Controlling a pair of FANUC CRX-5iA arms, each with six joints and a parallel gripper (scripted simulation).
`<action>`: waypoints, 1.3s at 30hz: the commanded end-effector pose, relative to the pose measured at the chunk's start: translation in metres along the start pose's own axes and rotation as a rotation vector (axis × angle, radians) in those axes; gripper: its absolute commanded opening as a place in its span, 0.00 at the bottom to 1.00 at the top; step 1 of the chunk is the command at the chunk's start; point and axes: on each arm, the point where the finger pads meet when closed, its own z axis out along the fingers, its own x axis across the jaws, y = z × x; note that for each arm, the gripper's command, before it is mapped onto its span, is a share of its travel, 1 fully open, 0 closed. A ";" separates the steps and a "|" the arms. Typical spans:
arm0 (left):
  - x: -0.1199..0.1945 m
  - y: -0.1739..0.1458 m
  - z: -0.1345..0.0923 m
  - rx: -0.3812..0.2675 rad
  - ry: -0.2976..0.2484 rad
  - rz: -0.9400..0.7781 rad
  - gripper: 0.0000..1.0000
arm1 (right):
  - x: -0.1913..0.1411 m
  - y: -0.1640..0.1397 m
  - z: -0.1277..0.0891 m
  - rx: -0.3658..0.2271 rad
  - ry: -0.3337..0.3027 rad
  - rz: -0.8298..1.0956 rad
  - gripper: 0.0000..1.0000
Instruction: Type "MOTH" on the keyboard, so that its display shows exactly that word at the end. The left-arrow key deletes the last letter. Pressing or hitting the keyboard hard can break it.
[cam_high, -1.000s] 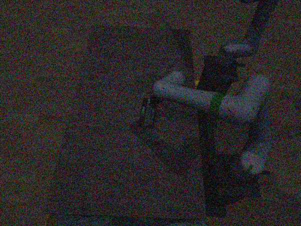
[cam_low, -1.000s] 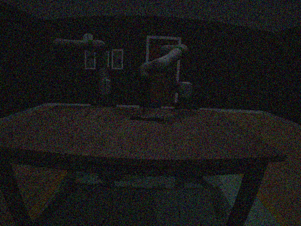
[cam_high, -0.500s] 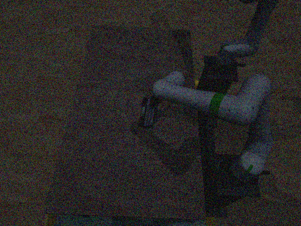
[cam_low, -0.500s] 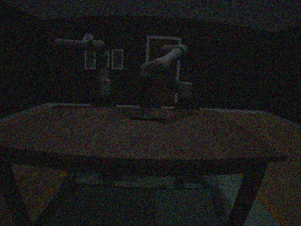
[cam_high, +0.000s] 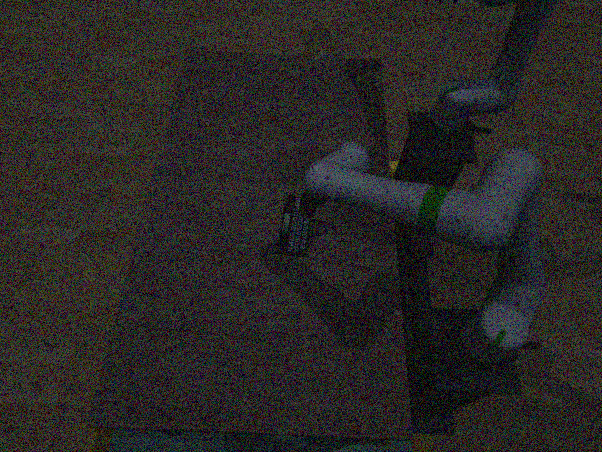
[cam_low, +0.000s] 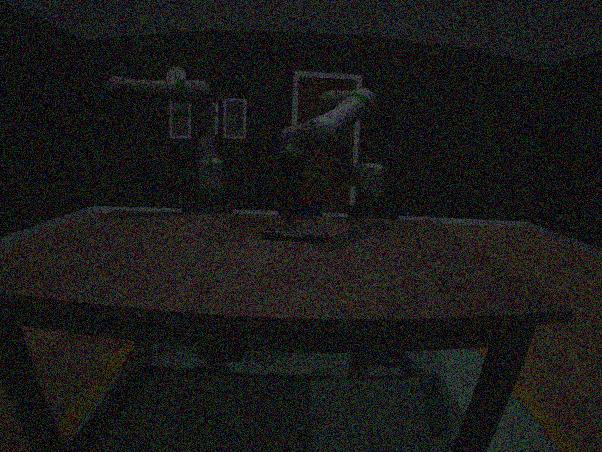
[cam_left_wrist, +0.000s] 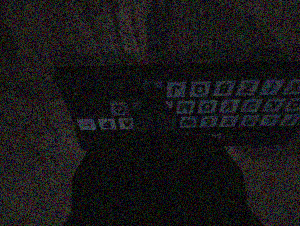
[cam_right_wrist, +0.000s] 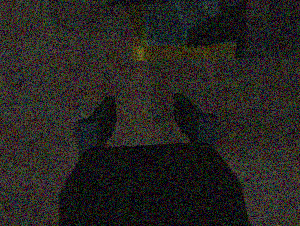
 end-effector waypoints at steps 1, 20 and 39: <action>-0.001 0.001 -0.001 -0.002 -0.001 -0.001 0.00 | 0.000 0.000 -0.001 -0.002 0.000 0.000 1.00; 0.000 0.008 -0.009 -0.002 -0.002 -0.001 0.00 | 0.000 0.000 -0.001 -0.002 0.000 0.000 1.00; 0.015 0.042 0.007 -0.002 -0.001 -0.001 0.00 | 0.000 0.000 -0.001 -0.002 0.000 0.000 1.00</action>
